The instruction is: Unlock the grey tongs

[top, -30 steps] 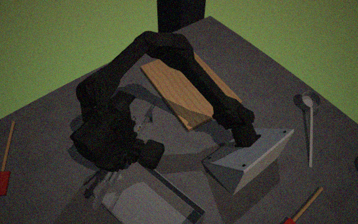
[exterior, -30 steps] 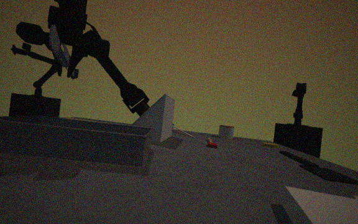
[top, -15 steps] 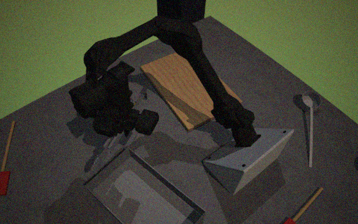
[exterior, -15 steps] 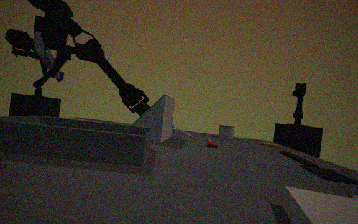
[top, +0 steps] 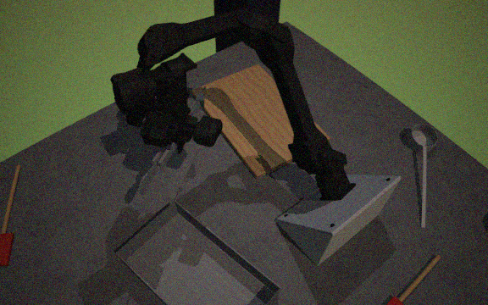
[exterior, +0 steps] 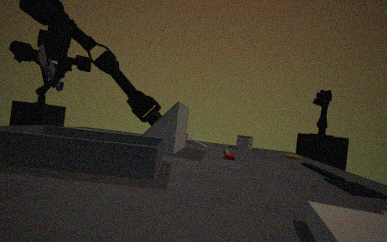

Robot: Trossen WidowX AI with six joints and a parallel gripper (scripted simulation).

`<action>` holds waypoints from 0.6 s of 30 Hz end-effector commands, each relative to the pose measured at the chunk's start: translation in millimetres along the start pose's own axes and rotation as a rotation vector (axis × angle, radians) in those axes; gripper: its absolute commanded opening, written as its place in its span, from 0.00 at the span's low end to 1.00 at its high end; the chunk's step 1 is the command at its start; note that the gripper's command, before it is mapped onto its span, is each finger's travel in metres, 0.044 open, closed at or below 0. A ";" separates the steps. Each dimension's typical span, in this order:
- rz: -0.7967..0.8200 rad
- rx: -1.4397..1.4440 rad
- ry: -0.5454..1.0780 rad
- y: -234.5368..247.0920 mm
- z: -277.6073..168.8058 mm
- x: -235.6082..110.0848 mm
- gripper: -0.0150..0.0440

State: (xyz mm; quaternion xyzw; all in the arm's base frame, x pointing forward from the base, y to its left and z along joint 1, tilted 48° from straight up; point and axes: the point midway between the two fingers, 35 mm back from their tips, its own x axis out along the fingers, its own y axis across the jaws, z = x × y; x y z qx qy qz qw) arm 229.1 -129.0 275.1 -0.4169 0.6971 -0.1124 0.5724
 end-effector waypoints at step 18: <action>0.024 -0.007 0.002 -1.0 -48.7 2.2 0.00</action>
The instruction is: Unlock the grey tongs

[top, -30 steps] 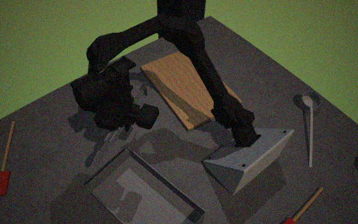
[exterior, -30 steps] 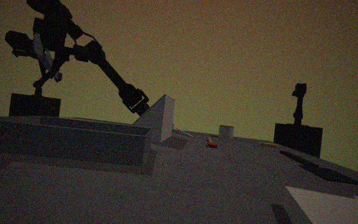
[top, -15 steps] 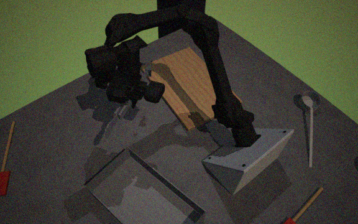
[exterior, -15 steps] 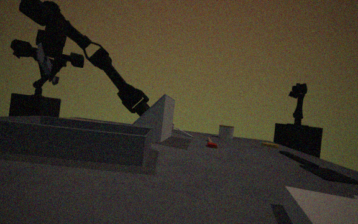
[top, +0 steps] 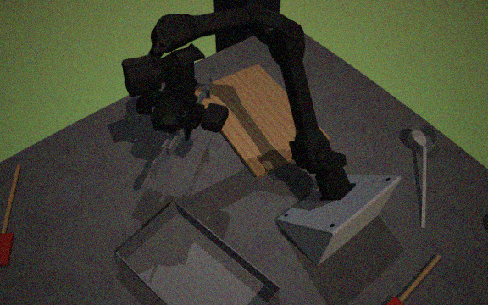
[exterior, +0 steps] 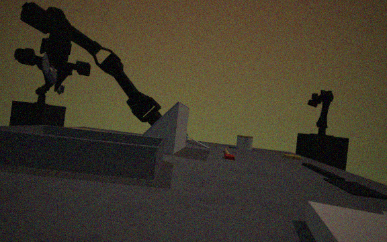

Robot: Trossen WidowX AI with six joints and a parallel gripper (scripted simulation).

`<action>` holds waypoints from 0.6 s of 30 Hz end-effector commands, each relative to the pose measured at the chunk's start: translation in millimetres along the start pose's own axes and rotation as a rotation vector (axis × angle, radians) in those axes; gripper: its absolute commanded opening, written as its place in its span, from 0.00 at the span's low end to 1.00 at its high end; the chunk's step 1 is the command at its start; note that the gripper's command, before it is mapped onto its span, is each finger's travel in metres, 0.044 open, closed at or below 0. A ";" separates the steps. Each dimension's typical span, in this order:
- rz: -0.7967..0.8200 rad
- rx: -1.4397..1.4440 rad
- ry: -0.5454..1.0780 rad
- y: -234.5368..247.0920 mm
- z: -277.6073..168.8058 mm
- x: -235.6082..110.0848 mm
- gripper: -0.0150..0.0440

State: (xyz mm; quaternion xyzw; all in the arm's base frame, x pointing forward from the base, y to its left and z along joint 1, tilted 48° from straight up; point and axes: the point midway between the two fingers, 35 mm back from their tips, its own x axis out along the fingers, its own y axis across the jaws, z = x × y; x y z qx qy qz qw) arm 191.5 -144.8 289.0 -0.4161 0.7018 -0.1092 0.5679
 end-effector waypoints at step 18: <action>0.187 -0.004 -0.008 9.2 -57.0 24.5 0.00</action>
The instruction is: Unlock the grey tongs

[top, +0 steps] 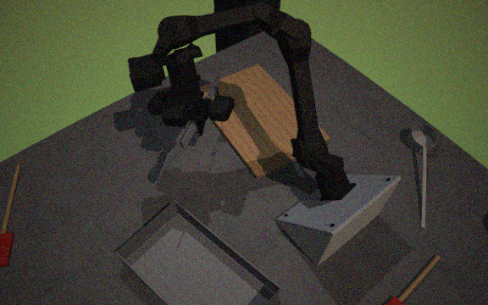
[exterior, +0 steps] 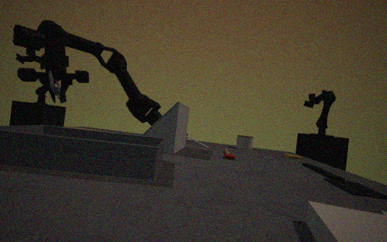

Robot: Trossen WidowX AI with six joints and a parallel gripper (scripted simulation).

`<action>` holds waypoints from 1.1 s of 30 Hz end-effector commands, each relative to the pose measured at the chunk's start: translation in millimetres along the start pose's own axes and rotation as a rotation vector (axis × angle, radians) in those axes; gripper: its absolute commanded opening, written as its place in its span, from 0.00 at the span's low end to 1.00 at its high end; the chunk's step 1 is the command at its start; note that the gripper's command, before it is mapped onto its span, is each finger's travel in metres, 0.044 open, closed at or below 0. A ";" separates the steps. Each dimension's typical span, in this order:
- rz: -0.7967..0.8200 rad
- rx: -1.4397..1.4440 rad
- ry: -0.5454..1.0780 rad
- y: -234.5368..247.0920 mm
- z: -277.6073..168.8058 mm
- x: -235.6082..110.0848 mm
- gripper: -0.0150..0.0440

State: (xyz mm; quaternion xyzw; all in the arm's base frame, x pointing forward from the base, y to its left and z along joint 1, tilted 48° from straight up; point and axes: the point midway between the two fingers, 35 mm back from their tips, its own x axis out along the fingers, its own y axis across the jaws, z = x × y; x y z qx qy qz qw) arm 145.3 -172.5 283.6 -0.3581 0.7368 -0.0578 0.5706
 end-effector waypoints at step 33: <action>0.166 0.015 -0.119 31.0 -86.6 16.2 0.00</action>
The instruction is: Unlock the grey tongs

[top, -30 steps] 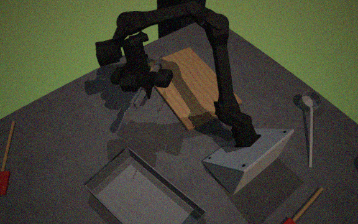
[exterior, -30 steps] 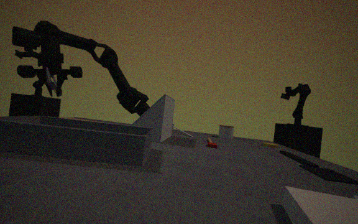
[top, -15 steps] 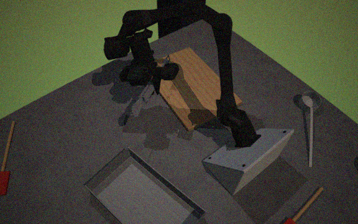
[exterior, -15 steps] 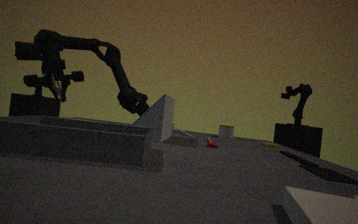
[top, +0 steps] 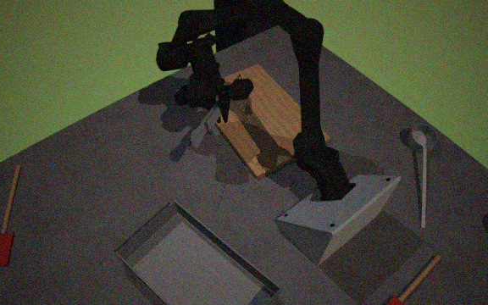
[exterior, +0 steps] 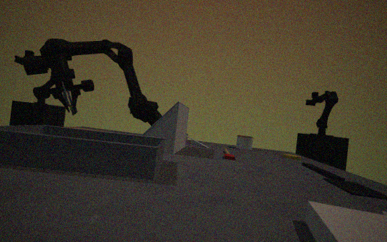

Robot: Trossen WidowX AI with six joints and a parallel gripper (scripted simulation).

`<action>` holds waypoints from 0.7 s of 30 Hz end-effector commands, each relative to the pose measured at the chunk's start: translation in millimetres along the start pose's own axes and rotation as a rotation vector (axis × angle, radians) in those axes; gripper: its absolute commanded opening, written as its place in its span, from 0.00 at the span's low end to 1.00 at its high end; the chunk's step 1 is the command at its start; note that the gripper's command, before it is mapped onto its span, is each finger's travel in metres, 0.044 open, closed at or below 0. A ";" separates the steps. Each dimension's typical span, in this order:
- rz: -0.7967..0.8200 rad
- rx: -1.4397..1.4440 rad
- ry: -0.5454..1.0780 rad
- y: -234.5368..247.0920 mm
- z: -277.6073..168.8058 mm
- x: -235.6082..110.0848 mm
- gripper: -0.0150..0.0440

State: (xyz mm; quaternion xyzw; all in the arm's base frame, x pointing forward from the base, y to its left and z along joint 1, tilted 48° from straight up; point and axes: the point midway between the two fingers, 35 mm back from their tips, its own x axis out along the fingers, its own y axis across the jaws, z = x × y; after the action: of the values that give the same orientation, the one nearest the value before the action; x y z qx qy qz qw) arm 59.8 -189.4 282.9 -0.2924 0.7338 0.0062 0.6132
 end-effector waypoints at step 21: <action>-0.035 -0.002 -0.078 26.0 -40.4 -7.9 0.00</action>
State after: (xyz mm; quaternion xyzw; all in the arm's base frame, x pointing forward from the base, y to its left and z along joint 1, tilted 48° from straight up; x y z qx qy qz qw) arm 17.7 -182.9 288.3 -0.2978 0.7088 0.0122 0.6394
